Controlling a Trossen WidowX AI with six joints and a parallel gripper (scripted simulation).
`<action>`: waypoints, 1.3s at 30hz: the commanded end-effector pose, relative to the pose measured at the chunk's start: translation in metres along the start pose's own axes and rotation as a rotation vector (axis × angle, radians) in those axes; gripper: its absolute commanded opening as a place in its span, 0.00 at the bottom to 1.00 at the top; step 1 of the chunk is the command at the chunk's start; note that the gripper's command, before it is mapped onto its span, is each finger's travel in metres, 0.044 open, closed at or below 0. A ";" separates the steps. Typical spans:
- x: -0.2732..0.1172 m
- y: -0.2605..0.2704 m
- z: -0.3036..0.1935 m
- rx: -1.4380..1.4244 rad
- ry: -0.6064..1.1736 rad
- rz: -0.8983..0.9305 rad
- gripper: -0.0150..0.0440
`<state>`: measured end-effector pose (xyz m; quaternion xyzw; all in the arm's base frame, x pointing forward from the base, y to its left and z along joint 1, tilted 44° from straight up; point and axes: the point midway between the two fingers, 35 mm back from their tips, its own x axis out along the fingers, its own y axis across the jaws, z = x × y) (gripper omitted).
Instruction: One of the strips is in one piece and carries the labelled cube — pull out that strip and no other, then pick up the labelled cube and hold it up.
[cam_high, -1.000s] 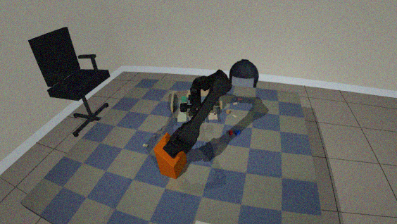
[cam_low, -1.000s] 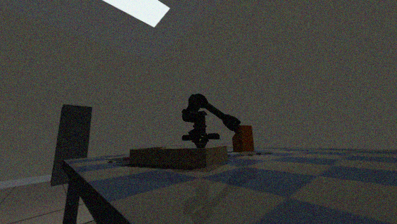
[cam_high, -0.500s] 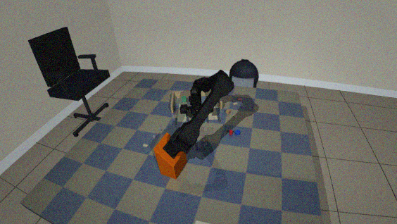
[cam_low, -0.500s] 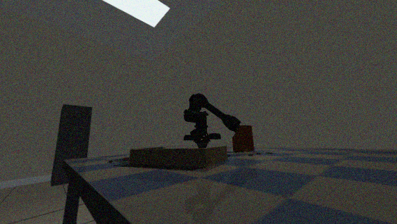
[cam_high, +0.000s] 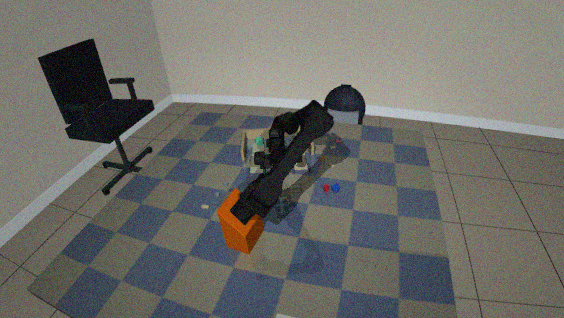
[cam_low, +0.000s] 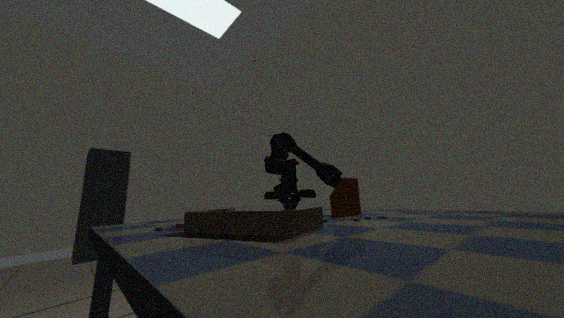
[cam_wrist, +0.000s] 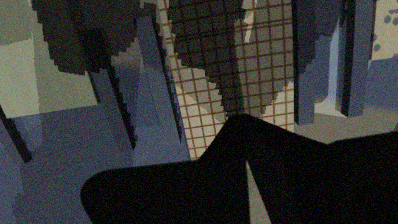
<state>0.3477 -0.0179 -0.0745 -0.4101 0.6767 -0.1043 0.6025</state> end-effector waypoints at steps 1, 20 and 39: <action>0.004 0.001 -0.013 -0.014 0.019 -0.002 0.25; 0.005 0.001 -0.042 -0.015 0.020 -0.002 0.25; 0.004 0.000 -0.069 -0.016 0.021 -0.002 0.25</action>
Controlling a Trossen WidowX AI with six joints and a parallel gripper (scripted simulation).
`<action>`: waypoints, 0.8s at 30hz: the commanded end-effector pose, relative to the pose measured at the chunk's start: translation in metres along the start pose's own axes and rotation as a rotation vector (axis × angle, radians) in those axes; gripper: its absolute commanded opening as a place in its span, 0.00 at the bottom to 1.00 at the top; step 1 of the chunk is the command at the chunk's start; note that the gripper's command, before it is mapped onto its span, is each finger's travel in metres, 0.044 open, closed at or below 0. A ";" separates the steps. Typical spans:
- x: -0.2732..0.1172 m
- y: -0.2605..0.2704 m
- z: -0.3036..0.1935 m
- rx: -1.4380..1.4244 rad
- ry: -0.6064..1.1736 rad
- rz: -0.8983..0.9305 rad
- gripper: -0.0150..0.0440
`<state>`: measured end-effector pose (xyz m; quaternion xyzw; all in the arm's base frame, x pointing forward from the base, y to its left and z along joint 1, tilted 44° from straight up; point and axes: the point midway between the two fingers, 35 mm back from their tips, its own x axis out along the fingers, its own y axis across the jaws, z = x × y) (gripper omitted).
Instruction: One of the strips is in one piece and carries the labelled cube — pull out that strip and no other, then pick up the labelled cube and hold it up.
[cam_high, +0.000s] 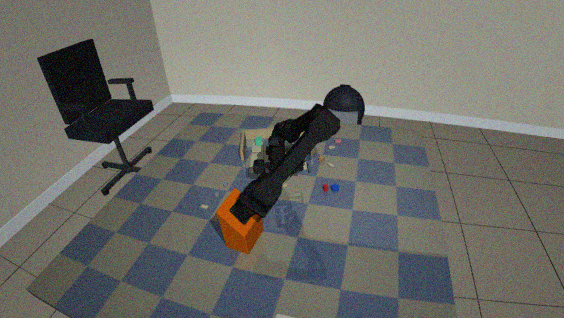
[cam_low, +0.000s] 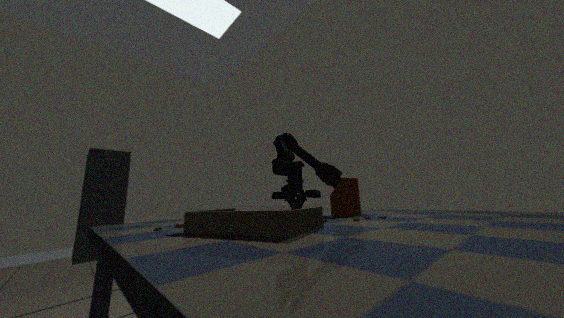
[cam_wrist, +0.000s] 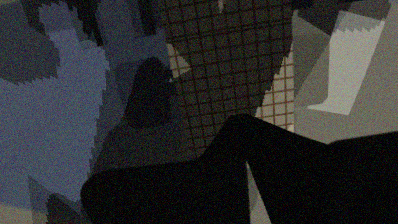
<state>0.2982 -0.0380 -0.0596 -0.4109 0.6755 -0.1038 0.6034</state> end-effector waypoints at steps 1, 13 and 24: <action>0.005 0.001 -0.015 -0.016 0.025 -0.001 0.25; 0.004 0.001 -0.032 -0.017 0.025 -0.001 0.25; 0.004 0.001 -0.048 -0.017 0.026 -0.001 0.25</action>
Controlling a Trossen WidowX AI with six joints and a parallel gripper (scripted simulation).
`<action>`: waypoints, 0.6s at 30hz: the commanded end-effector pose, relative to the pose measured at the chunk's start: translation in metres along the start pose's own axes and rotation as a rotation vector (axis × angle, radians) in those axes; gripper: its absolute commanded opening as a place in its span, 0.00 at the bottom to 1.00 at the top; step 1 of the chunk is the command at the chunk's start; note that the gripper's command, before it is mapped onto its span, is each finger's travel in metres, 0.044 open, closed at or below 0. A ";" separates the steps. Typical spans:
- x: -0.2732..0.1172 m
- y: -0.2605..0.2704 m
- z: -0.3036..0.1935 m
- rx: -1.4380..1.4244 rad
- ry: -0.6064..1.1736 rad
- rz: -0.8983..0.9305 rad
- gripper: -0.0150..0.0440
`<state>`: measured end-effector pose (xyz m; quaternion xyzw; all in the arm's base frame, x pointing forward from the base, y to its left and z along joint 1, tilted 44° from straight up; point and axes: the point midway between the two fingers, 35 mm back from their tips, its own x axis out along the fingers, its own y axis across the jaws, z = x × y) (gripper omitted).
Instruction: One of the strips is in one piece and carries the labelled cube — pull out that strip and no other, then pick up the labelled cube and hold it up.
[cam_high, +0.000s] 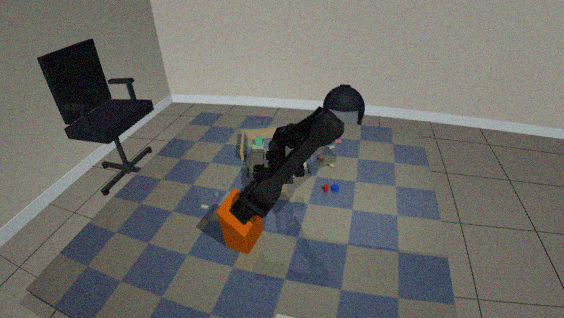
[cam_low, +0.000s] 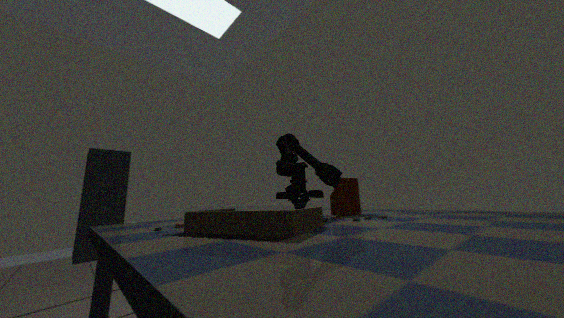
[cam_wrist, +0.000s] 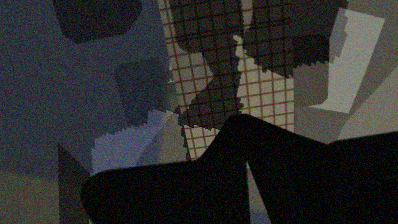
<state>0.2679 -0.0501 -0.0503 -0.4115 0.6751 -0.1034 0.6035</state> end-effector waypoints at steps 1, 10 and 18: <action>0.004 0.002 -0.016 -0.016 0.027 0.000 0.25; 0.004 0.002 -0.029 -0.017 0.028 0.000 0.25; 0.004 0.001 -0.040 -0.017 0.028 0.000 0.25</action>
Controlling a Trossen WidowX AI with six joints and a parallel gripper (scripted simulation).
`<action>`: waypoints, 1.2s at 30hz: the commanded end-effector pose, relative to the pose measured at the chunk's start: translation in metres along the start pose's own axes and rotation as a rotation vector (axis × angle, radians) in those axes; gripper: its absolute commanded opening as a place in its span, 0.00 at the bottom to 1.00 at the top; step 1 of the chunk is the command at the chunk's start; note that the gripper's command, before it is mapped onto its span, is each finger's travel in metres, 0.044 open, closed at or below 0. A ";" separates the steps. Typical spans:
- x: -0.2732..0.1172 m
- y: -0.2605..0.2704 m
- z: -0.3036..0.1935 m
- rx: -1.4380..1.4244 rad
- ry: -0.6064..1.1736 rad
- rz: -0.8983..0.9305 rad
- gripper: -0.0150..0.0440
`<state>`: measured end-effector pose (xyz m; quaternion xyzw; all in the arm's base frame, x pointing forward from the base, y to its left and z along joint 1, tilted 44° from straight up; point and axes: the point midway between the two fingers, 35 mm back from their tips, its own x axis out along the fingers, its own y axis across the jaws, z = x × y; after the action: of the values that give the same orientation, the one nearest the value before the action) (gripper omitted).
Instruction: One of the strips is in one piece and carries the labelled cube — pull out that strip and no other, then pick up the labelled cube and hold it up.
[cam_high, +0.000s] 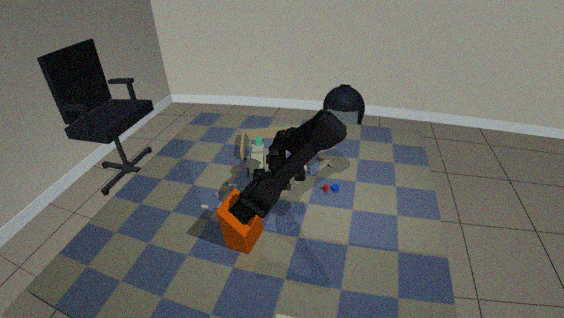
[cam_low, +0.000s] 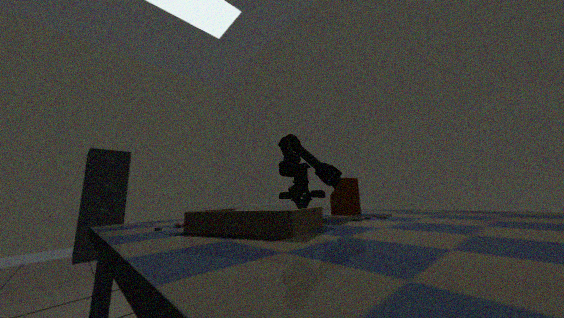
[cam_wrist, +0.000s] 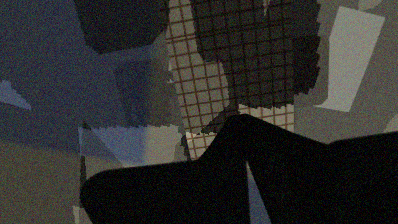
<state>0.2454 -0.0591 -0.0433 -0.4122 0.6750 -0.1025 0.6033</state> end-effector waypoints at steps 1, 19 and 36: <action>0.004 0.002 -0.016 -0.015 0.029 0.000 0.25; 0.004 0.002 -0.035 -0.016 0.030 0.000 0.25; 0.004 0.002 -0.035 -0.016 0.030 0.000 0.25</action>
<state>0.2228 -0.0683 -0.0369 -0.4134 0.6757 -0.1027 0.6017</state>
